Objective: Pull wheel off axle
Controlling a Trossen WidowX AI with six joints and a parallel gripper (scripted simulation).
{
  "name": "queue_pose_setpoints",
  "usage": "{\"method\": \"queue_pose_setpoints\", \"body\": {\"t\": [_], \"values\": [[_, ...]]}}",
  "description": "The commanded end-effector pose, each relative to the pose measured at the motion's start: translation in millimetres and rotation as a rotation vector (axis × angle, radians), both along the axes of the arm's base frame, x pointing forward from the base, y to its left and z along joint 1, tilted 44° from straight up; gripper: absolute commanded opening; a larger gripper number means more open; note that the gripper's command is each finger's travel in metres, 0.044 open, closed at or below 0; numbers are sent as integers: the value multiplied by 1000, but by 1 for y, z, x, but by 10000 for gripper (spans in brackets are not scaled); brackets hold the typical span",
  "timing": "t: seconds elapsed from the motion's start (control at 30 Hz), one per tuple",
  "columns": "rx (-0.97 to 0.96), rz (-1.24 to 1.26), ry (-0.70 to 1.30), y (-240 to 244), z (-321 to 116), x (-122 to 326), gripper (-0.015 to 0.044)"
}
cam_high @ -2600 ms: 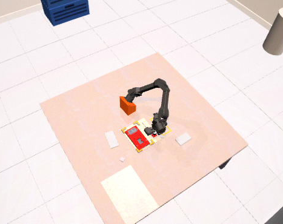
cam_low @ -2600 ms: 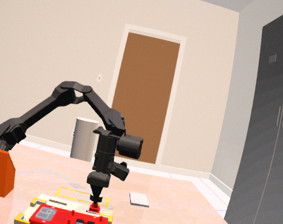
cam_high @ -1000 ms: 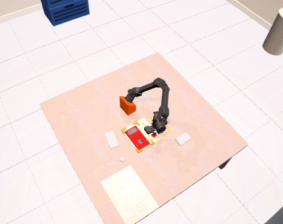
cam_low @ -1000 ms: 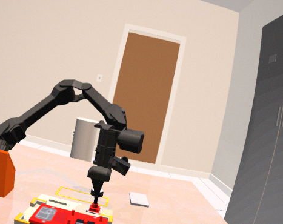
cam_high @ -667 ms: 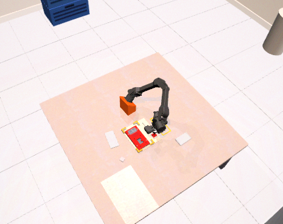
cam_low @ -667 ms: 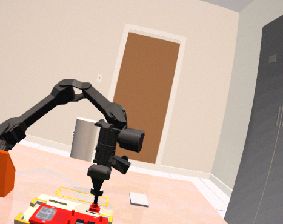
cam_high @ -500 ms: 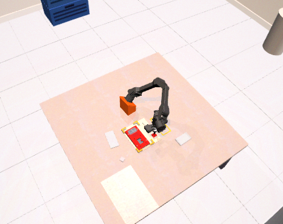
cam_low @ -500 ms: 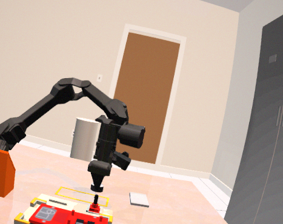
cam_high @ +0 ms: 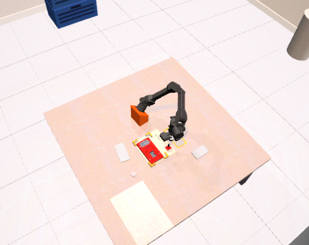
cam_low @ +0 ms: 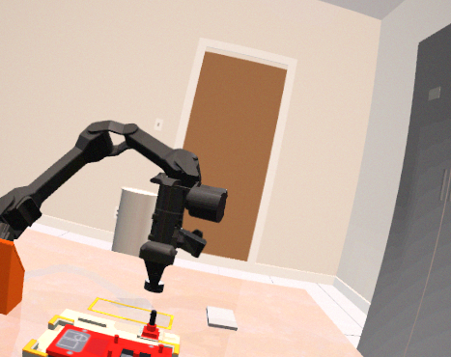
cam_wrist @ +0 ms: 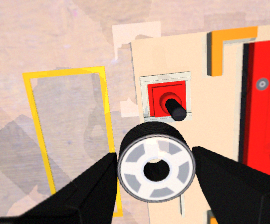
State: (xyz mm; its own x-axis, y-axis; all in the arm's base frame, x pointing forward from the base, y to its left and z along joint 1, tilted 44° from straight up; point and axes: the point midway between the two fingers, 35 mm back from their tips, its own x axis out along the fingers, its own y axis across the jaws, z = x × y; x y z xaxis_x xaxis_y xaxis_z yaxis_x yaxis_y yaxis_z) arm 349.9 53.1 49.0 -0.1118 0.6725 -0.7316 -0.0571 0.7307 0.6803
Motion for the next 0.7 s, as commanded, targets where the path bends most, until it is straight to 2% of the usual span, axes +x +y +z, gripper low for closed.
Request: {"method": "queue_pose_setpoints", "body": {"t": [0.0,0.47,0.67], "values": [[3,-1,6,13,15,-11,0],[5,3,3,47,56,-47,0],[6,3,3,50,59,-52,0]]}}
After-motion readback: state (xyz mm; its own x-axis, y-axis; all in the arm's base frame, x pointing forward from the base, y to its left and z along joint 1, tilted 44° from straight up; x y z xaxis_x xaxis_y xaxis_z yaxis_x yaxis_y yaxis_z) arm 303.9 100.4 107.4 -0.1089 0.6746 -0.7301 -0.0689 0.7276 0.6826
